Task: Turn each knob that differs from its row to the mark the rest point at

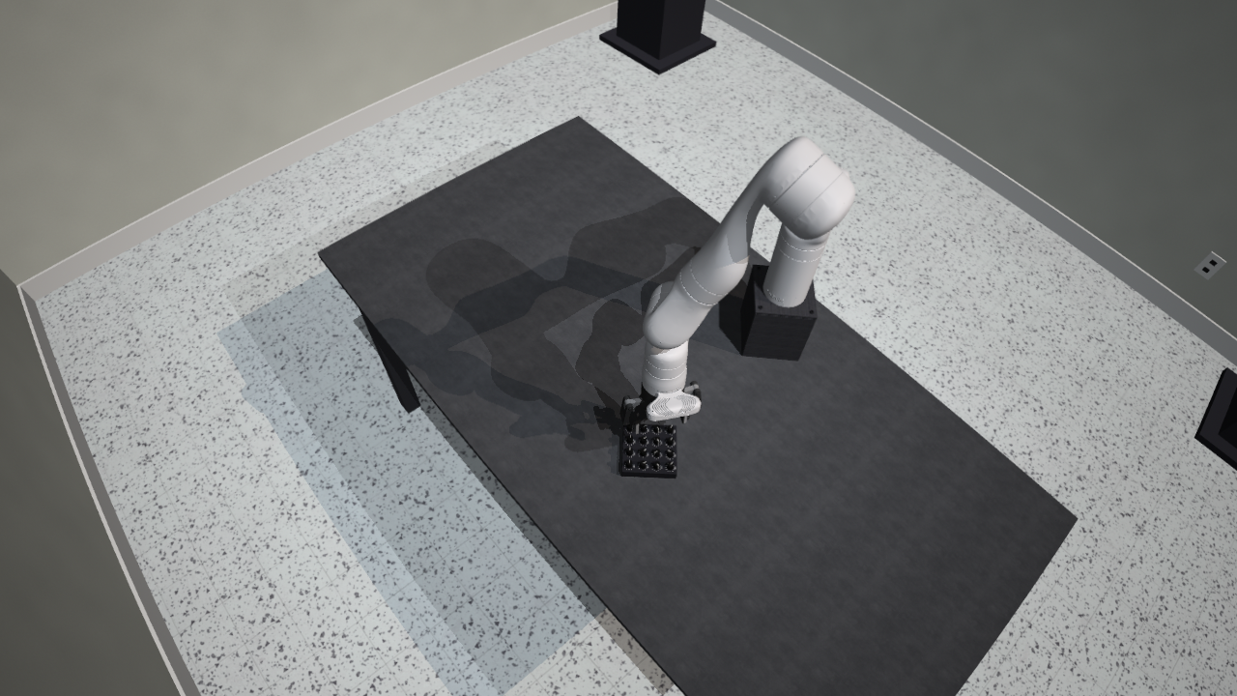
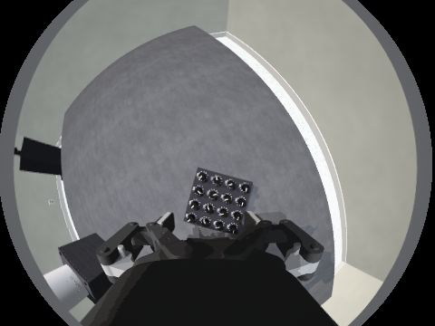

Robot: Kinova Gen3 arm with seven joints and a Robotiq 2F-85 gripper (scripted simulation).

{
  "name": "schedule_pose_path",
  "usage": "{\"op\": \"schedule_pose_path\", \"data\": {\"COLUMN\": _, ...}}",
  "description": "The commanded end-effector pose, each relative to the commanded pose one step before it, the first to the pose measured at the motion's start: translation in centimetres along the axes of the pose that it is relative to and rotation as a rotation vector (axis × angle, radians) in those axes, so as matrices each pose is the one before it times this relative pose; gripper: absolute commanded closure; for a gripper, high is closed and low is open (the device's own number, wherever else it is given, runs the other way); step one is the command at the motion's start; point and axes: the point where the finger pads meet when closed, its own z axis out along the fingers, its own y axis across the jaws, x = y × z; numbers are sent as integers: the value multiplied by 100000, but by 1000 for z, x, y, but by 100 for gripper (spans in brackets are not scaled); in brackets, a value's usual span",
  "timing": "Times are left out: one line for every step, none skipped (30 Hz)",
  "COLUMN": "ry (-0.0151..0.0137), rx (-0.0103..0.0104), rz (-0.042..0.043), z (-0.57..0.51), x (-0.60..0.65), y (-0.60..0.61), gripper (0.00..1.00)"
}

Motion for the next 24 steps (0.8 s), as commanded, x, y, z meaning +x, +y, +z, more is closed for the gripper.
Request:
{"op": "schedule_pose_path", "data": {"ry": -213, "rx": 101, "rz": 157, "z": 66, "x": -85, "y": -68, "gripper": 0}}
{"op": "schedule_pose_path", "data": {"ry": -457, "rx": -218, "rz": 2050, "z": 165, "x": -220, "y": -37, "gripper": 0}}
{"op": "schedule_pose_path", "data": {"ry": 0, "rx": 0, "rz": 0, "z": 0, "x": 0, "y": 0, "gripper": 0}}
{"op": "schedule_pose_path", "data": {"ry": 0, "rx": 0, "rz": 0, "z": 0, "x": 0, "y": 0, "gripper": 0}}
{"op": "schedule_pose_path", "data": {"ry": 0, "rx": 0, "rz": 0, "z": 0, "x": 0, "y": 0, "gripper": 0}}
{"op": "schedule_pose_path", "data": {"ry": -442, "rx": -218, "rz": 1954, "z": 157, "x": -214, "y": -32, "gripper": 0}}
{"op": "schedule_pose_path", "data": {"ry": 0, "rx": 0, "rz": 0, "z": 0, "x": 0, "y": 0, "gripper": 0}}
{"op": "schedule_pose_path", "data": {"ry": 0, "rx": 0, "rz": 0, "z": 0, "x": 0, "y": 0, "gripper": 0}}
{"op": "schedule_pose_path", "data": {"ry": 0, "rx": 0, "rz": 0, "z": 0, "x": 0, "y": 0, "gripper": 0}}
{"op": "schedule_pose_path", "data": {"ry": 0, "rx": 0, "rz": 0, "z": 0, "x": 0, "y": 0, "gripper": 0}}
{"op": "schedule_pose_path", "data": {"ry": -426, "rx": -216, "rz": 1858, "z": 148, "x": -207, "y": -27, "gripper": 0}}
{"op": "schedule_pose_path", "data": {"ry": 0, "rx": 0, "rz": 0, "z": 0, "x": 0, "y": 0, "gripper": 0}}
{"op": "schedule_pose_path", "data": {"ry": 0, "rx": 0, "rz": 0, "z": 0, "x": 0, "y": 0, "gripper": 0}}
{"op": "schedule_pose_path", "data": {"ry": 0, "rx": 0, "rz": 0, "z": 0, "x": 0, "y": 0, "gripper": 0}}
{"op": "schedule_pose_path", "data": {"ry": -409, "rx": -214, "rz": 1764, "z": 139, "x": -199, "y": -22, "gripper": 0}}
{"op": "schedule_pose_path", "data": {"ry": 0, "rx": 0, "rz": 0, "z": 0, "x": 0, "y": 0, "gripper": 0}}
{"op": "schedule_pose_path", "data": {"ry": 0, "rx": 0, "rz": 0, "z": 0, "x": 0, "y": 0, "gripper": 0}}
{"op": "schedule_pose_path", "data": {"ry": 0, "rx": 0, "rz": 0, "z": 0, "x": 0, "y": 0, "gripper": 0}}
{"op": "schedule_pose_path", "data": {"ry": -392, "rx": -211, "rz": 1670, "z": 131, "x": -191, "y": -18, "gripper": 0}}
{"op": "schedule_pose_path", "data": {"ry": 0, "rx": 0, "rz": 0, "z": 0, "x": 0, "y": 0, "gripper": 0}}
{"op": "schedule_pose_path", "data": {"ry": 0, "rx": 0, "rz": 0, "z": 0, "x": 0, "y": 0, "gripper": 0}}
{"op": "schedule_pose_path", "data": {"ry": 0, "rx": 0, "rz": 0, "z": 0, "x": 0, "y": 0, "gripper": 0}}
{"op": "schedule_pose_path", "data": {"ry": -374, "rx": -206, "rz": 1578, "z": 123, "x": -183, "y": -14, "gripper": 0}}
{"op": "schedule_pose_path", "data": {"ry": 0, "rx": 0, "rz": 0, "z": 0, "x": 0, "y": 0, "gripper": 0}}
